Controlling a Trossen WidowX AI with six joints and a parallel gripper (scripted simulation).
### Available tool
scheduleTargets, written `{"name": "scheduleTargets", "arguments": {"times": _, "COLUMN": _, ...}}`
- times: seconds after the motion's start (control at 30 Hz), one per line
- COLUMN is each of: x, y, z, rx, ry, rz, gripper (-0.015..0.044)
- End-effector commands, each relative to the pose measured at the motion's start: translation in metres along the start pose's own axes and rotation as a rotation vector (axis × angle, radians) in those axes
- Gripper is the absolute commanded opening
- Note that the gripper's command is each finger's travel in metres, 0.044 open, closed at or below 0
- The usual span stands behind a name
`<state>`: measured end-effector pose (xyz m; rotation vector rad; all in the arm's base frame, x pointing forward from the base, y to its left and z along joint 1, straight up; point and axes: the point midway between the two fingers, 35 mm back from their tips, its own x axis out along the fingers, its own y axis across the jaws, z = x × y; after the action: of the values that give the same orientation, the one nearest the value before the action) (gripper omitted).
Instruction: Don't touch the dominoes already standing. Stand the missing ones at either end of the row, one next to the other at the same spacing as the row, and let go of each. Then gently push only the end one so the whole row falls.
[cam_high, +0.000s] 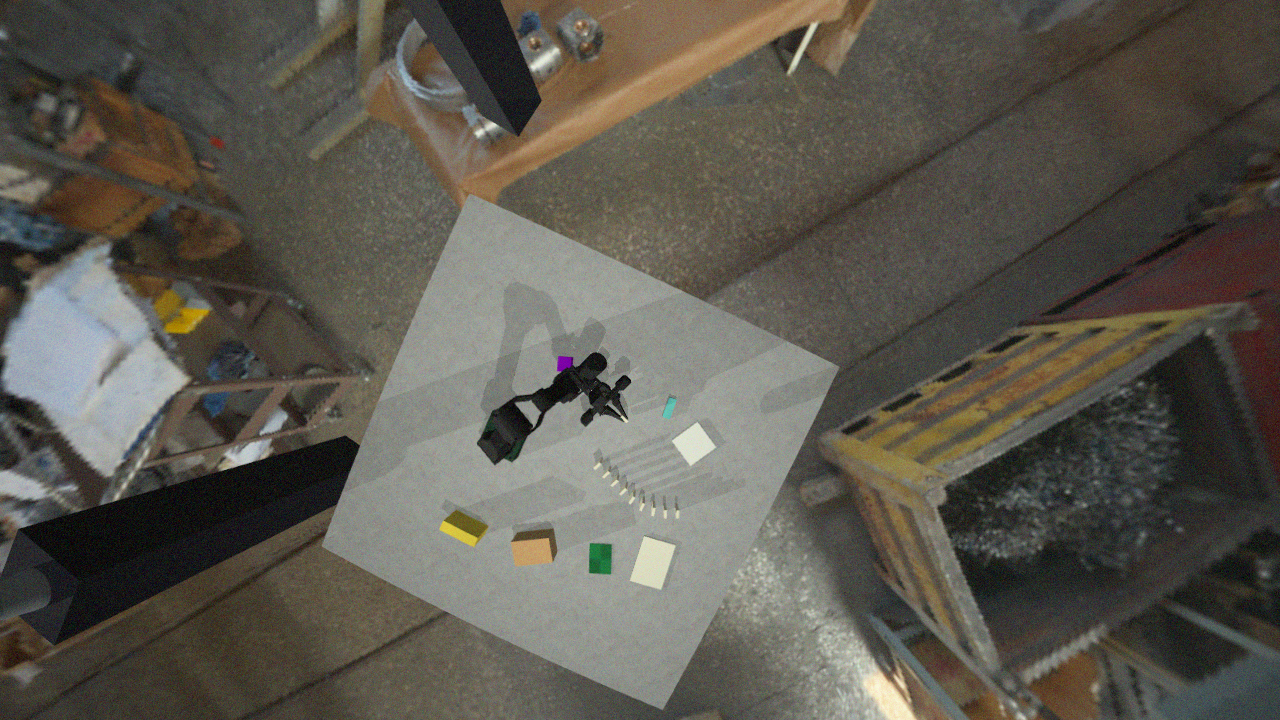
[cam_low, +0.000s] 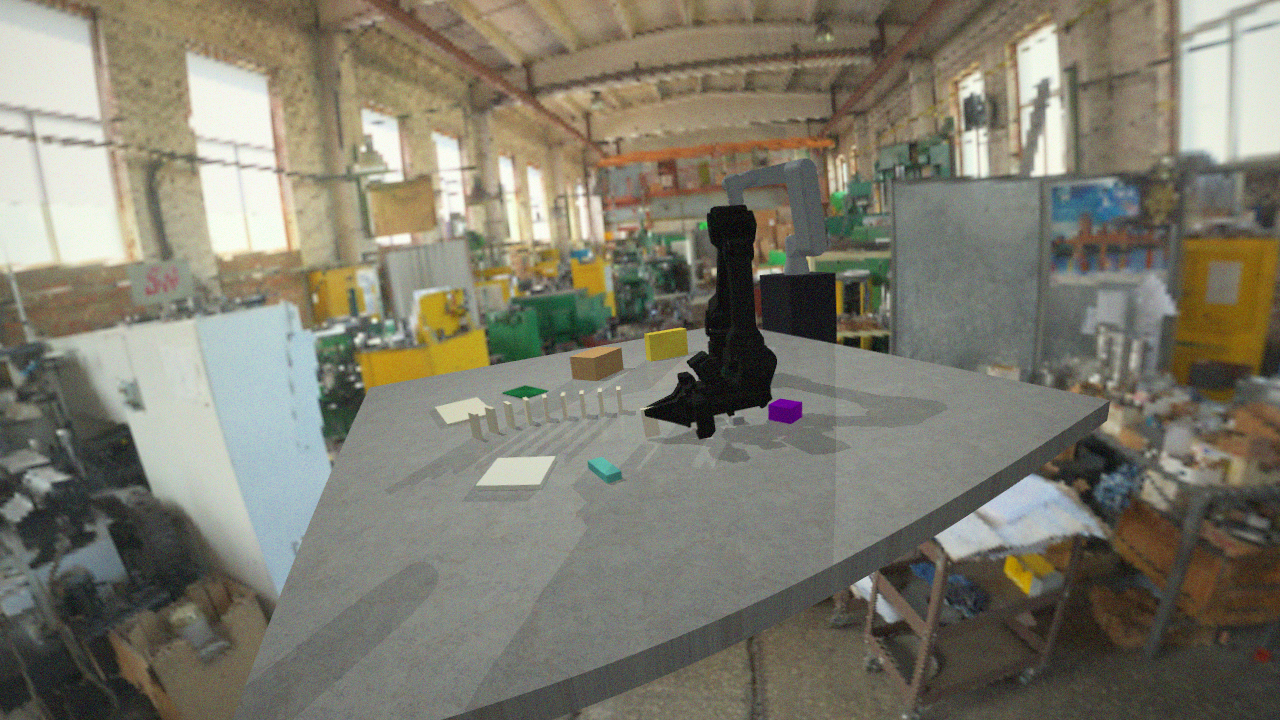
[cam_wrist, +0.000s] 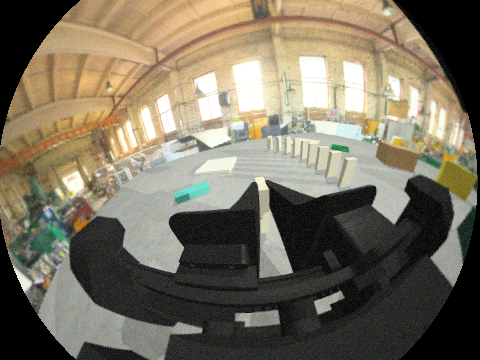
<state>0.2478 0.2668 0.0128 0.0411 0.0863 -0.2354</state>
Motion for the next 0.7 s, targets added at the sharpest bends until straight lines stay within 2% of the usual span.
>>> {"name": "scheduleTargets", "arguments": {"times": 0.0, "x": 0.0003, "y": -0.0003, "z": -0.0013, "rx": -0.005, "ry": 0.002, "rz": 0.002, "gripper": 0.0021}}
{"name": "scheduleTargets", "arguments": {"times": 0.17, "x": 0.0003, "y": -0.0003, "z": -0.0013, "rx": -0.005, "ry": 0.002, "rz": 0.002, "gripper": 0.0021}}
{"name": "scheduleTargets", "arguments": {"times": 0.67, "x": 0.0003, "y": -0.0003, "z": -0.0013, "rx": -0.005, "ry": 0.002, "rz": 0.002, "gripper": 0.0414}}
